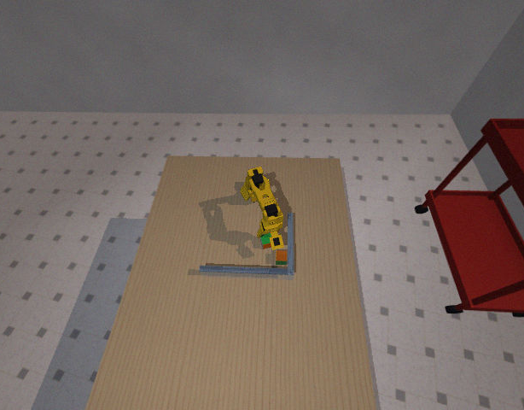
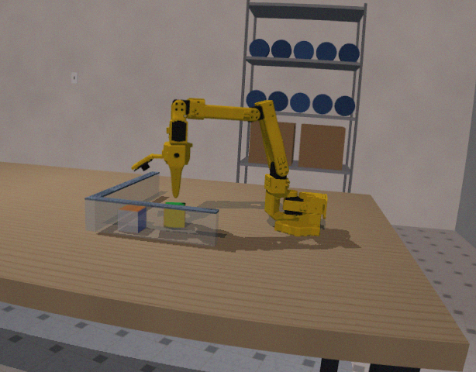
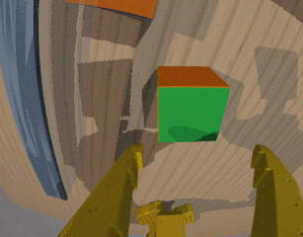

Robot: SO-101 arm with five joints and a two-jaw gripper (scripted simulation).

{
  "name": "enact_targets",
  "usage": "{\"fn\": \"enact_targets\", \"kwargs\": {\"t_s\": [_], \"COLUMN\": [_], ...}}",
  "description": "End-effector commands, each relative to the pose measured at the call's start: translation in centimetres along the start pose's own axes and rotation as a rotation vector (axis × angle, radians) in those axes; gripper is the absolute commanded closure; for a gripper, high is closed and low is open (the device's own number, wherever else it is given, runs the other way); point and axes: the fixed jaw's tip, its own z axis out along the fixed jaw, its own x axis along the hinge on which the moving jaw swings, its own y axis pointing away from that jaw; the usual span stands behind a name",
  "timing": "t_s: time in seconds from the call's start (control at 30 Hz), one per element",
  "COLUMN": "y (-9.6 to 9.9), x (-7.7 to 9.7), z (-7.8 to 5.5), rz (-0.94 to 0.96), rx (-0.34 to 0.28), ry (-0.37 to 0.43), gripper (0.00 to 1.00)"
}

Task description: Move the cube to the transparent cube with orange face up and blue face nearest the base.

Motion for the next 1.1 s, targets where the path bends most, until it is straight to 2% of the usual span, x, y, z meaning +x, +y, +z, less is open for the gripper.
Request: {"fn": "enact_targets", "kwargs": {"t_s": [0.0,0.23,0.47,0.53,0.8,1.07], "y": [0.1,0.1,0.2,0.2,0.2,0.2], "x": [-0.5,-0.6,-0.8,-0.8,-0.8,-0.7], "z": [-1.0,-0.4,1.5,1.5,3.5,4.0], "rz": [-0.001,-0.001,-0.001,-0.001,-0.001,-0.001], "rx": [-0.006,-0.006,-0.006,-0.006,-0.006,-0.006], "ry": [-0.059,-0.059,-0.059,-0.059,-0.059,-0.059], "gripper": [0.65,0.65,0.65,0.65,0.65,0.65]}}
